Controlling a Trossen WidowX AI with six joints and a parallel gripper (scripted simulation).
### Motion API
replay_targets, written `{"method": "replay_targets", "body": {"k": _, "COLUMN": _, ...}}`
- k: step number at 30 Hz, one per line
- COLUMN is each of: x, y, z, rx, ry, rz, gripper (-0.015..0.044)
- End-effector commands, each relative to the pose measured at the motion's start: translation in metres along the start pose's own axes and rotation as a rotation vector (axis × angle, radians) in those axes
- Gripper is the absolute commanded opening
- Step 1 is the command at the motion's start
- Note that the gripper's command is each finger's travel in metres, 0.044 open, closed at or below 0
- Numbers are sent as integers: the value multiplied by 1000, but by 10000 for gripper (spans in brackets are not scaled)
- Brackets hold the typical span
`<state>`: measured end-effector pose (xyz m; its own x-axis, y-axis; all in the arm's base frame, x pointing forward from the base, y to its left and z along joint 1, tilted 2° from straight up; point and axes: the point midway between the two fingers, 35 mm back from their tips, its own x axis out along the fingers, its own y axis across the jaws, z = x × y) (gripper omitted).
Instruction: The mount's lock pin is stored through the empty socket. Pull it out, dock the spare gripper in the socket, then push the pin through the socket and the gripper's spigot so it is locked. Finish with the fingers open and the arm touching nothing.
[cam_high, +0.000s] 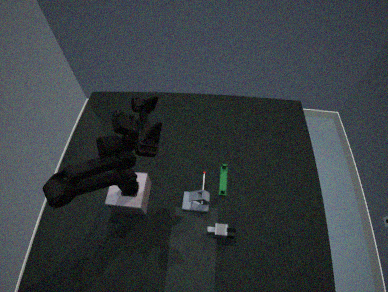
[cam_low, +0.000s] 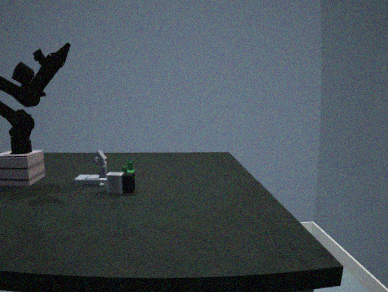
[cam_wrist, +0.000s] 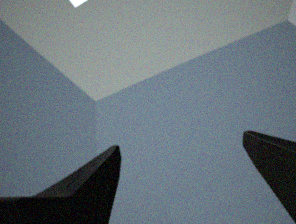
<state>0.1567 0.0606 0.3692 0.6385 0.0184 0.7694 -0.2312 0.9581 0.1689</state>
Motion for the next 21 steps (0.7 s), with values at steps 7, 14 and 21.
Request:
{"method": "replay_targets", "body": {"k": 7, "x": 35, "y": 33, "z": -78, "rx": -367, "ry": 319, "rz": 161, "gripper": 300}}
{"method": "replay_targets", "body": {"k": 14, "x": 40, "y": 40, "z": -174, "rx": -718, "ry": 716, "rz": 394, "gripper": 300}}
{"method": "replay_targets", "body": {"k": 21, "x": 18, "y": 24, "z": -238, "rx": -912, "ry": 1050, "rz": 617, "gripper": 300}}
